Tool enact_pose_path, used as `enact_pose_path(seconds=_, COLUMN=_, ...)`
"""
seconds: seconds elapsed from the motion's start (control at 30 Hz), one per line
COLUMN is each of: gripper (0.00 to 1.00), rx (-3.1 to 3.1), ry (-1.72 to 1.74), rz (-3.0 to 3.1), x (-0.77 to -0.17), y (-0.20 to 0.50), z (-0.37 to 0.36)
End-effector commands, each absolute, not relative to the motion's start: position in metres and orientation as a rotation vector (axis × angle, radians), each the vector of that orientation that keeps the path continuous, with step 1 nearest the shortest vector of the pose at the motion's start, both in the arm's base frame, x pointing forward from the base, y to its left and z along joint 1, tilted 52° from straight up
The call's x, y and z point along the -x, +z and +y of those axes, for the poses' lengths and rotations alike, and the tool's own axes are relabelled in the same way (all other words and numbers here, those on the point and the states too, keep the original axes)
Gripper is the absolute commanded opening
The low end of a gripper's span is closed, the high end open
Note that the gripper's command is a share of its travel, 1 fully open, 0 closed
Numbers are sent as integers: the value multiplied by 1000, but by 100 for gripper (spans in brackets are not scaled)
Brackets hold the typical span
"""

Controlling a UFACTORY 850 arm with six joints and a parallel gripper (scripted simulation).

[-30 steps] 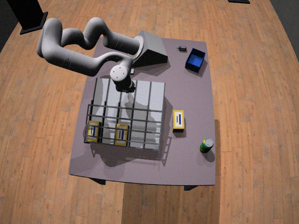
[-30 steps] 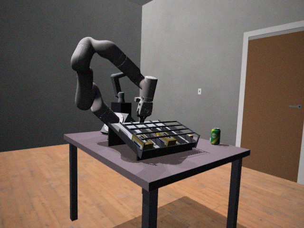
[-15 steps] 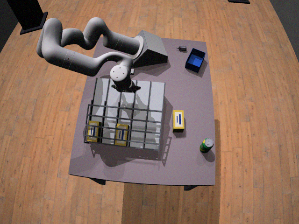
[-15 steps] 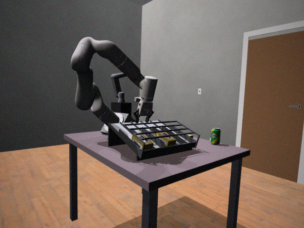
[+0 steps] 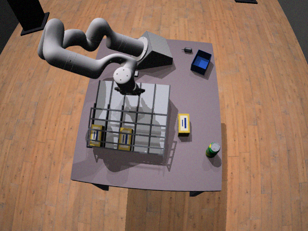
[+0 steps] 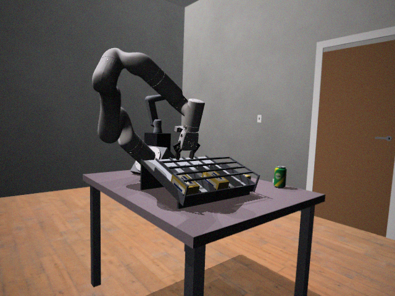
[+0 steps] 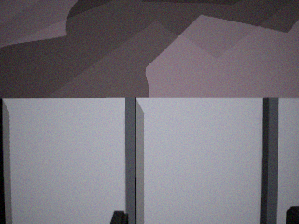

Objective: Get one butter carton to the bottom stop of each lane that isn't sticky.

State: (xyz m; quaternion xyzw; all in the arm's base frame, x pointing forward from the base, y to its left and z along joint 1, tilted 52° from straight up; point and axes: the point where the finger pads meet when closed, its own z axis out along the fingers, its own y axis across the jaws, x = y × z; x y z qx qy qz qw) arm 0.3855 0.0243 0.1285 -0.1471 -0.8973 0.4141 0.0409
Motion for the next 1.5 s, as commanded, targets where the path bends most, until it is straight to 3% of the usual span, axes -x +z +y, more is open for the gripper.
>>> enact_pose_path(seconds=0.0, gripper=100, rx=451, ry=1268, rz=-2750, x=-386, y=129, z=25)
enact_pose_path(seconds=1.27, gripper=100, rx=451, ry=1268, rz=-2750, x=-391, y=148, z=45)
enact_pose_path(seconds=1.3, gripper=100, rx=292, ry=1430, rz=-2972, x=-389, y=190, z=97)
enact_pose_path(seconds=1.47, gripper=100, rx=282, ry=1440, rz=-2985, x=-382, y=209, z=123)
